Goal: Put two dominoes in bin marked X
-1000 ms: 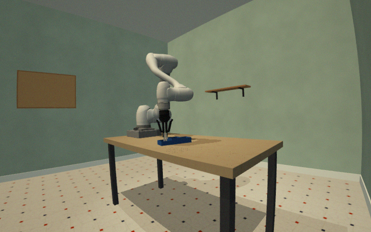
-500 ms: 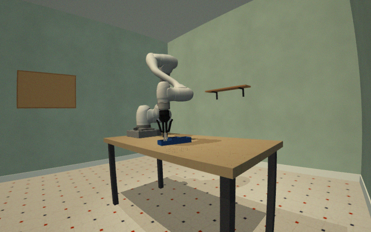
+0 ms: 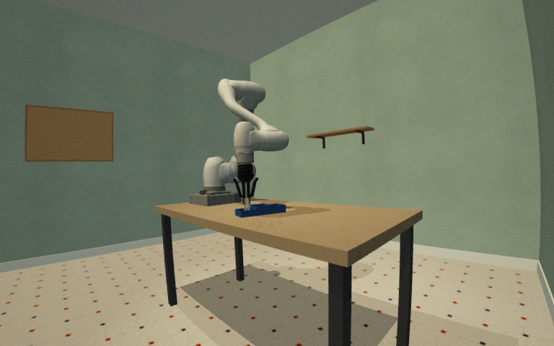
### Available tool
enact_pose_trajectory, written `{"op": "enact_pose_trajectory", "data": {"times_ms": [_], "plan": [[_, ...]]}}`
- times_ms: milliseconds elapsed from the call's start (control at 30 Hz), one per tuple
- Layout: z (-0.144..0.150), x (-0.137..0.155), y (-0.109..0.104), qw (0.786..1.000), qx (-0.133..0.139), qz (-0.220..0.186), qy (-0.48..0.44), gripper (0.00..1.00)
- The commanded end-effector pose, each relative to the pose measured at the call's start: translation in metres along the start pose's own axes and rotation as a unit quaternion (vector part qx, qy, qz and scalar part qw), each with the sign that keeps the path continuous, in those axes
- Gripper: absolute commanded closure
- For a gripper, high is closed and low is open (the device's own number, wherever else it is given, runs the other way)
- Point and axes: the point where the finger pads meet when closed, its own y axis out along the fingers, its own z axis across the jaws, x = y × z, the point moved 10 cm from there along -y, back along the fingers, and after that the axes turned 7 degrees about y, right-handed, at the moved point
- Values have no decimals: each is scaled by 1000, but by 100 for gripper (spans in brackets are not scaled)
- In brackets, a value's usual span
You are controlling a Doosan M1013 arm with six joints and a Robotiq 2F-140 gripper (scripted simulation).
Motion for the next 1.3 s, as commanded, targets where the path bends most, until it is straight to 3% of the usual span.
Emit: {"op": "enact_pose_trajectory", "data": {"times_ms": [0,633,1267], "plan": [[2,3,6,1000,1,-2,-2,95],[2,3,4,1000,1,-2,-2,95],[2,3,-18,1000,1,-2,-2,95]]}}
